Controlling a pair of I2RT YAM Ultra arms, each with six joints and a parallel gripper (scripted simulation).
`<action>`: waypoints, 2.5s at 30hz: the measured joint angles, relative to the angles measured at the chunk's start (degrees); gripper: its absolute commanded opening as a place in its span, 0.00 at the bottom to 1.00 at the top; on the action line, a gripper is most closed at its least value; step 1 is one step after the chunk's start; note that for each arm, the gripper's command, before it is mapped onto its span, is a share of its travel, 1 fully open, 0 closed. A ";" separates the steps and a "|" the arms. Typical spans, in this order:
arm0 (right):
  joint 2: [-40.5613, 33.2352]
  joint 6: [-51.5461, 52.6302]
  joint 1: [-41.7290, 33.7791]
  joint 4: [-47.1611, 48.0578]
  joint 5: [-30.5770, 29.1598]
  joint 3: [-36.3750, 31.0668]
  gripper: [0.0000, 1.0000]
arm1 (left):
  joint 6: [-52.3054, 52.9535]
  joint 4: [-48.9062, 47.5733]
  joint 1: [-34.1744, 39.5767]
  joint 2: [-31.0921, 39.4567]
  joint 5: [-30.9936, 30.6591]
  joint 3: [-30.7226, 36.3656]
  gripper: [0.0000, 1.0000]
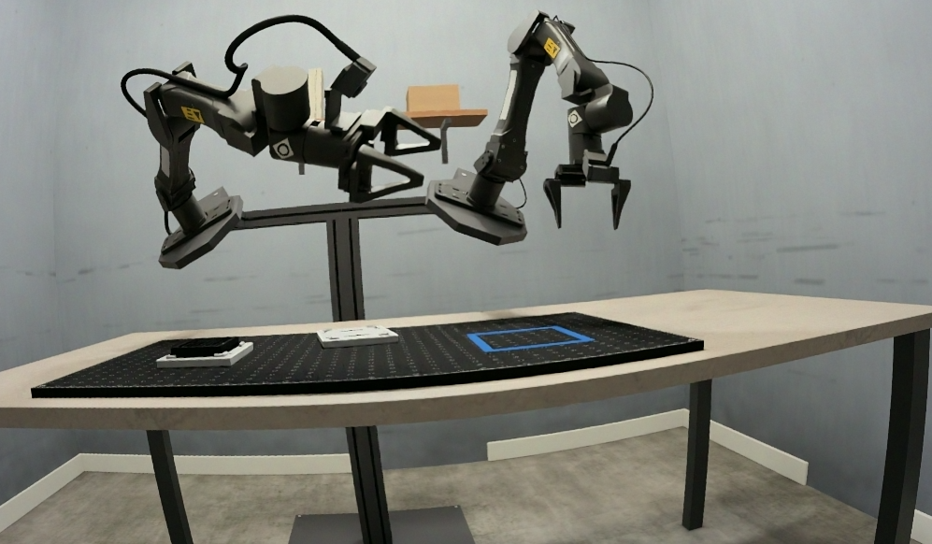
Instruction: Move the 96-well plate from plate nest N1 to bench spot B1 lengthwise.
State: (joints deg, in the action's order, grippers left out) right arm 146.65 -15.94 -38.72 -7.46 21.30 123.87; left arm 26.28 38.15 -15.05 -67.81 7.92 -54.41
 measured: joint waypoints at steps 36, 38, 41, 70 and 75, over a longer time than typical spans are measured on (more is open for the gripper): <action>-42.91 6.51 6.93 36.79 -43.21 -86.82 1.00 | -5.20 -53.68 87.14 -18.43 35.28 19.34 1.00; -43.89 6.64 8.15 39.10 -45.99 -90.88 1.00 | -5.29 -55.98 91.30 -19.61 36.65 20.17 1.00; -44.44 6.67 9.62 42.40 -49.18 -95.38 1.00 | -5.31 -58.77 95.23 -20.96 38.51 21.07 1.00; -44.52 6.58 11.63 49.53 -53.40 -100.35 1.00 | -5.31 -63.01 98.14 -22.03 41.05 21.99 1.00; -44.50 9.68 11.63 41.81 -54.77 -99.38 1.00 | -5.31 -63.01 98.14 -22.03 41.07 21.99 1.00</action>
State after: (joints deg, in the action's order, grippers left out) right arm 102.15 -6.26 -27.09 34.35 -33.47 24.49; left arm 20.97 -24.86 83.09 -89.84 48.99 -32.42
